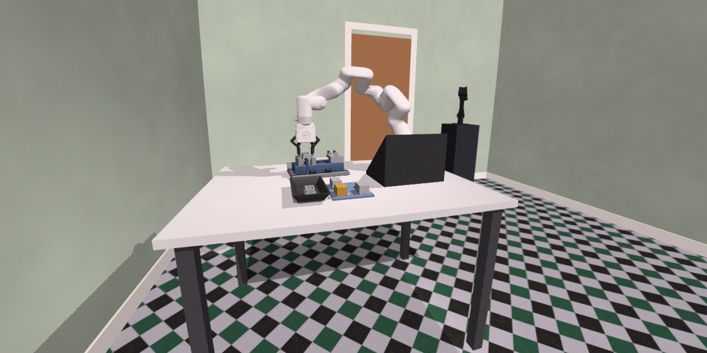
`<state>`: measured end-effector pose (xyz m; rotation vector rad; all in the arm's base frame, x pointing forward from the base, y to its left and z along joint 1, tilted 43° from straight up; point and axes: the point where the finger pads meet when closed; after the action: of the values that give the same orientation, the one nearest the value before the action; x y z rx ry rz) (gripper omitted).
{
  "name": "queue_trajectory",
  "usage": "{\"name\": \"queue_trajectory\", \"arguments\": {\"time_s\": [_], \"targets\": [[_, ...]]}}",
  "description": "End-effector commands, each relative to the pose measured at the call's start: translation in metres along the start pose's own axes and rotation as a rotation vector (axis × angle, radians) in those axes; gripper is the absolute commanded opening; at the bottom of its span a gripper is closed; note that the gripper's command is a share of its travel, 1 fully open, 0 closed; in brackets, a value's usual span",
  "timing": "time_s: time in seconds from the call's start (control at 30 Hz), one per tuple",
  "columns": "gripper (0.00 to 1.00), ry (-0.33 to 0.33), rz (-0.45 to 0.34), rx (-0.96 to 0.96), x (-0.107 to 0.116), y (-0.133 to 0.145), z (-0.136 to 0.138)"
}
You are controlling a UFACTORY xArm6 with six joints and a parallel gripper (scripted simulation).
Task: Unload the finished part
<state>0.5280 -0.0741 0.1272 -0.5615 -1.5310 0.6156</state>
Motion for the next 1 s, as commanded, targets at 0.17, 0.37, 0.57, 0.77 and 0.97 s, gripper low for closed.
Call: {"name": "queue_trajectory", "arguments": {"time_s": [0.17, 0.37, 0.57, 0.77, 0.97], "targets": [[0.69, -0.004, -0.001, -0.001, 0.0016, -0.0003, -0.0012], [0.69, -0.004, -0.001, -0.001, 0.0016, -0.0003, -0.0012], [0.0, -0.004, -0.001, -0.001, 0.0016, -0.0003, -0.0012], [0.0, -0.004, -0.001, -0.001, 0.0016, -0.0003, -0.0012], [0.0, -0.004, -0.001, -0.001, 0.0016, -0.0003, -0.0012]]}}
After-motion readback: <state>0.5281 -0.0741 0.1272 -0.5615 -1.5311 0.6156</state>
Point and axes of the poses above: the point where the finger pads meet when closed, its own x axis back along the fingers, its own z axis across the jaws, y = z × x, and after that the axes turned 7 degrees about -x, right-handed
